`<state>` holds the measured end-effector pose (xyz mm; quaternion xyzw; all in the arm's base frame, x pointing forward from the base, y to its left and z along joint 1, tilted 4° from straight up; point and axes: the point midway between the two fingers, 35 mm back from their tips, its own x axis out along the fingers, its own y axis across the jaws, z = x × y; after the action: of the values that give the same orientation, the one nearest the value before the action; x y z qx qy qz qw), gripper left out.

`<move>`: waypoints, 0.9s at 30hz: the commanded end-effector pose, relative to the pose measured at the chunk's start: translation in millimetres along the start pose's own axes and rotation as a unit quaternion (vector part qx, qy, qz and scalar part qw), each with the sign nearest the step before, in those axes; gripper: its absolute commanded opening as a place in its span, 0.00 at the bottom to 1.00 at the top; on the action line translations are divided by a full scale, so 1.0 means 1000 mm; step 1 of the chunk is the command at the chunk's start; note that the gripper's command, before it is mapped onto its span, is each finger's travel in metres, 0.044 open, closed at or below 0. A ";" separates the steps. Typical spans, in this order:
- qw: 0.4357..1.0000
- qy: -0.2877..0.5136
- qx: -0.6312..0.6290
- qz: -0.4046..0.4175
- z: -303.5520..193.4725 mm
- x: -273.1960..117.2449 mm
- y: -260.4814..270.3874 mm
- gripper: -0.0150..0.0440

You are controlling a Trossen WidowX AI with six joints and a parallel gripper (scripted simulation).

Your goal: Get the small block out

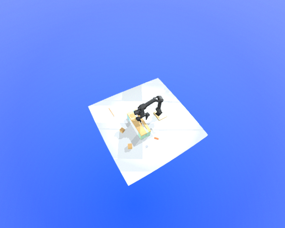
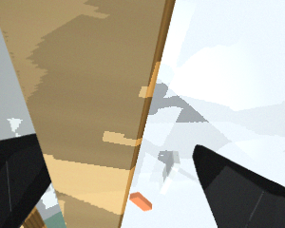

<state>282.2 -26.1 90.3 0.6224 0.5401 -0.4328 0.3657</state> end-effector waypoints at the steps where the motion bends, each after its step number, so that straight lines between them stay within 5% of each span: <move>1: 1.000 0.001 0.000 0.000 0.003 -0.002 0.000 0.93; 27: 1.000 0.002 0.000 0.000 -0.015 0.005 0.000 0.93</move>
<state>284.4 -13.6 90.6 0.6213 0.5413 -0.4334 0.3651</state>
